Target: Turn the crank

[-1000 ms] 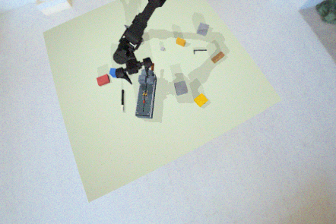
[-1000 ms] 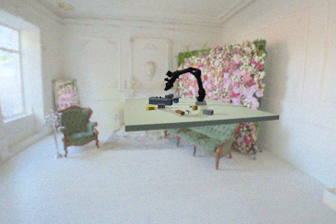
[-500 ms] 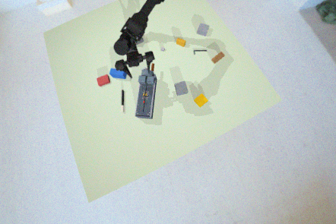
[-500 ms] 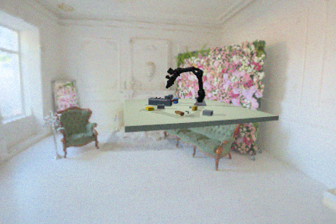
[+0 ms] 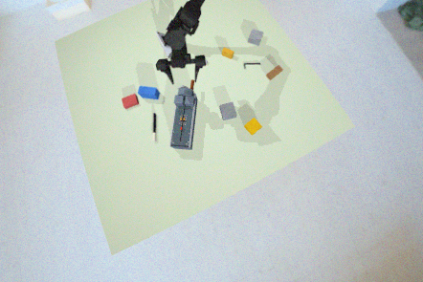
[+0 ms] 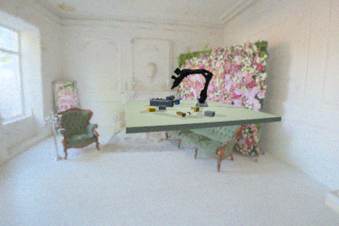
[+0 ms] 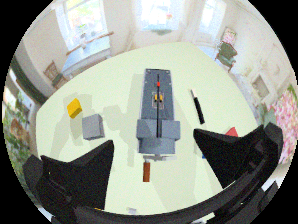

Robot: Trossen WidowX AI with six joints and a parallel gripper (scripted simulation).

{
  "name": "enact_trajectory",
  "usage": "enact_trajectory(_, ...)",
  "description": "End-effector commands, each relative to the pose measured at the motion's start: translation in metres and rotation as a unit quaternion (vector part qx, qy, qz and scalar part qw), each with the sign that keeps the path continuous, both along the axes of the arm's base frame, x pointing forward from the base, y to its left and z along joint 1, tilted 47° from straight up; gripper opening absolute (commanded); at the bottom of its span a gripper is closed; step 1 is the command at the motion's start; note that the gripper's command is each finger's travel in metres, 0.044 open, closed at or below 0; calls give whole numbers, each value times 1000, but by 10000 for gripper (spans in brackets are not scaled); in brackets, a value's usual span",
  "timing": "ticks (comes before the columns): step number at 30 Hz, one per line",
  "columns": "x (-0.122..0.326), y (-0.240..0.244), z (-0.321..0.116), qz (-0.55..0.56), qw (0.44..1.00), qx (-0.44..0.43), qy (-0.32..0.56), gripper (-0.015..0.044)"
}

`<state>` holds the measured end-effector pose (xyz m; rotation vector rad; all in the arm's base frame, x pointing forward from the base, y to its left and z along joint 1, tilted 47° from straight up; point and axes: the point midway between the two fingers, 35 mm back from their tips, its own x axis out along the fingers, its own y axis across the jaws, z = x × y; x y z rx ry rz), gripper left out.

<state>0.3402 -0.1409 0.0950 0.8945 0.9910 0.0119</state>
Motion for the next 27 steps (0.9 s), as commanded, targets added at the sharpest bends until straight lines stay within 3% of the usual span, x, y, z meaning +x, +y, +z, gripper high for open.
enact_trajectory(1, -12, 10, 10, -34, 999, -7, 11, 440)
enact_trajectory(15, -35, 29, 20, -98, 995, -14, 26, 440)
enact_trajectory(27, -31, 63, -15, -97, 995, -15, 28, 440)
